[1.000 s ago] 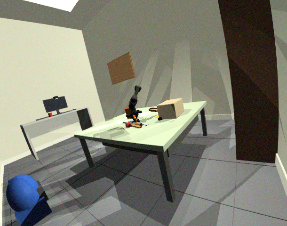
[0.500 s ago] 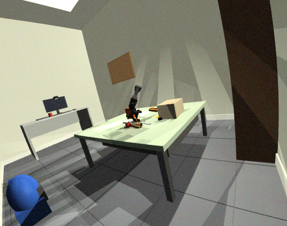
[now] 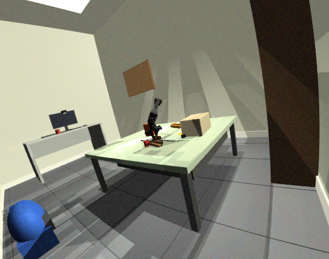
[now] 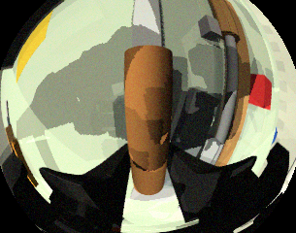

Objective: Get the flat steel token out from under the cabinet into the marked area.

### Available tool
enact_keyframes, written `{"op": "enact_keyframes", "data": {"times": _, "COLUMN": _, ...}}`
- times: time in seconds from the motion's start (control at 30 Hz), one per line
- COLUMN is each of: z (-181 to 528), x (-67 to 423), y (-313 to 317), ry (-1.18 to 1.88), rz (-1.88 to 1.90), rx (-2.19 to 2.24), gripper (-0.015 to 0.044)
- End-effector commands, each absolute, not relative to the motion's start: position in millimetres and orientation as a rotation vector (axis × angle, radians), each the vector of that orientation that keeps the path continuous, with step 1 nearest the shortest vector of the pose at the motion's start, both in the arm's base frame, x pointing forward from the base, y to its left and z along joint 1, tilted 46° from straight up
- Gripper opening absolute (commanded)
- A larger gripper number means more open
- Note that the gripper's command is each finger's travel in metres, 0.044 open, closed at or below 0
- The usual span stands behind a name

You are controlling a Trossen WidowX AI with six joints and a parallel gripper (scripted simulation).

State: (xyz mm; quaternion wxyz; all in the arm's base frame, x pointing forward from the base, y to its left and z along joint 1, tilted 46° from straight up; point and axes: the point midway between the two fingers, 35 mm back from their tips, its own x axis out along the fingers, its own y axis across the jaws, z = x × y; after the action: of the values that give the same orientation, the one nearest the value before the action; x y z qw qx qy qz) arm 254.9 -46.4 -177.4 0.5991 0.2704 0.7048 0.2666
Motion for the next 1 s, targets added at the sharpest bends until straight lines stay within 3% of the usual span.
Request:
{"op": "enact_keyframes", "data": {"times": 0.0, "z": -178.0, "x": 256.3, "y": -48.1, "ry": 1.618, "rz": 0.645, "rx": 0.589, "gripper": 0.0000}}
{"op": "enact_keyframes", "data": {"times": 0.97, "z": -177.8, "x": 256.5, "y": -47.8, "ry": 1.517, "rz": 0.819, "rx": 0.420, "gripper": 0.0000}}
